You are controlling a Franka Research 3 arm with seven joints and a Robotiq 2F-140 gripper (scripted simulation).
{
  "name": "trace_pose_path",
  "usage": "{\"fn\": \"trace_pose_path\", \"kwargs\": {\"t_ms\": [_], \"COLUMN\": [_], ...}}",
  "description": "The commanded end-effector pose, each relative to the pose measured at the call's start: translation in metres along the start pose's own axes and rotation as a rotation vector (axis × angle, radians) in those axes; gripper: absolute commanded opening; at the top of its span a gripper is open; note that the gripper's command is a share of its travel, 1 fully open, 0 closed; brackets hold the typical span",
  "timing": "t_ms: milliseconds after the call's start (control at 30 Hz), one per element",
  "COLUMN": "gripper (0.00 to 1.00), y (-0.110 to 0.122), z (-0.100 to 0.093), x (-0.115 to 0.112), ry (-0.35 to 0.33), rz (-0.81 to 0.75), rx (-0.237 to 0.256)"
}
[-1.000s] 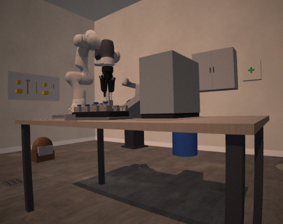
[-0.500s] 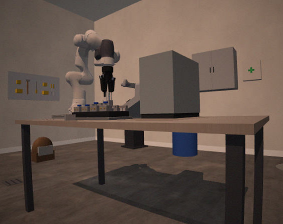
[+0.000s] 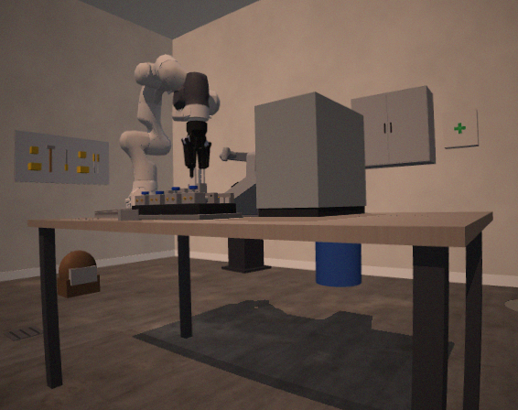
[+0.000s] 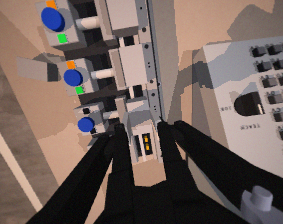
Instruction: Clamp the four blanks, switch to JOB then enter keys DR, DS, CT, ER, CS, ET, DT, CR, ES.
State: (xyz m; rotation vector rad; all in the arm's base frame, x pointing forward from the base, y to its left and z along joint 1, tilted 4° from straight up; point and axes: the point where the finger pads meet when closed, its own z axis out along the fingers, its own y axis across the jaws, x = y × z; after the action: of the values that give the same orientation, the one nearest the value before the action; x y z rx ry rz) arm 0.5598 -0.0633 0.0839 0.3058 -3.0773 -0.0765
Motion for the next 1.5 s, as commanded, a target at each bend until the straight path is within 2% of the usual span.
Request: {"fn": "trace_pose_path", "kwargs": {"t_ms": [0,1467], "gripper": [0.00,0.00], "y": [0.002,0.002], "z": [0.000,0.013], "x": [-0.002,-0.002], "ry": [-0.004,-0.004], "rz": [0.003,0.004], "rx": [0.000,0.000]}}
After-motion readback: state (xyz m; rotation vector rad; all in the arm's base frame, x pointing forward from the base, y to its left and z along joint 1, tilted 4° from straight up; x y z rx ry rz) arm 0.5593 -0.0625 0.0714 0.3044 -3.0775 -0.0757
